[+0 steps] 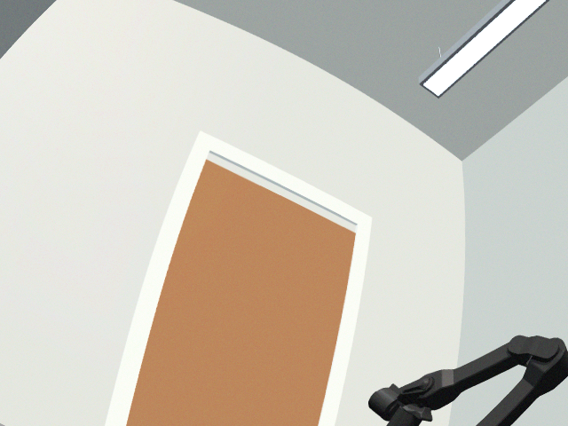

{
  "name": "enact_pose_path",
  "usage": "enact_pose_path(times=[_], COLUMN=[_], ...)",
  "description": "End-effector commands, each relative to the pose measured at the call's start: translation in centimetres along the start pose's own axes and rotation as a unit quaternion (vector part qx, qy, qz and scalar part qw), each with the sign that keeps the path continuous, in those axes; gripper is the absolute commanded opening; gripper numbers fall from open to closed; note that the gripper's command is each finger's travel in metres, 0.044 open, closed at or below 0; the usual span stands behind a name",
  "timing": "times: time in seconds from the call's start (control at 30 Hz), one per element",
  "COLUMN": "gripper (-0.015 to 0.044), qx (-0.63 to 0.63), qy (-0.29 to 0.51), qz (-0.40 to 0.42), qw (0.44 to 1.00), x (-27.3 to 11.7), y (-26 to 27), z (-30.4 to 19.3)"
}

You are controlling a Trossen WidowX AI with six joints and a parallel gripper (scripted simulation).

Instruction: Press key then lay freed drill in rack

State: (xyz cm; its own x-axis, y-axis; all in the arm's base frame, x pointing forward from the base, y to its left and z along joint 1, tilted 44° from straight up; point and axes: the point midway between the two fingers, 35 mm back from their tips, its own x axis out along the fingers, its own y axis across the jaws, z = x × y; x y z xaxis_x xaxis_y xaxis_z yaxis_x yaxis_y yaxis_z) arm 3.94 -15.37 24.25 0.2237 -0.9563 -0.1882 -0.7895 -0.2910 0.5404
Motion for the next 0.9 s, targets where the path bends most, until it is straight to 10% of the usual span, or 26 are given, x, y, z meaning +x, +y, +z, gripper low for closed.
enact_pose_path(times=[0.0, 0.27, 0.47, 0.87], gripper=[0.0374, 0.0164, 0.0006, 0.0], qx=[0.0, -0.006, -0.205, -0.666], qy=[0.0, -0.002, -0.036, 0.04], qz=[0.0, -0.005, -0.156, -0.376], qw=[1.0, 1.0, 0.966, 0.643], x=[0.0, 0.1, 1.3, -1.3], y=[0.0, -0.1, -4.8, -14.7], z=[0.0, 0.0, -0.6, -2.4])
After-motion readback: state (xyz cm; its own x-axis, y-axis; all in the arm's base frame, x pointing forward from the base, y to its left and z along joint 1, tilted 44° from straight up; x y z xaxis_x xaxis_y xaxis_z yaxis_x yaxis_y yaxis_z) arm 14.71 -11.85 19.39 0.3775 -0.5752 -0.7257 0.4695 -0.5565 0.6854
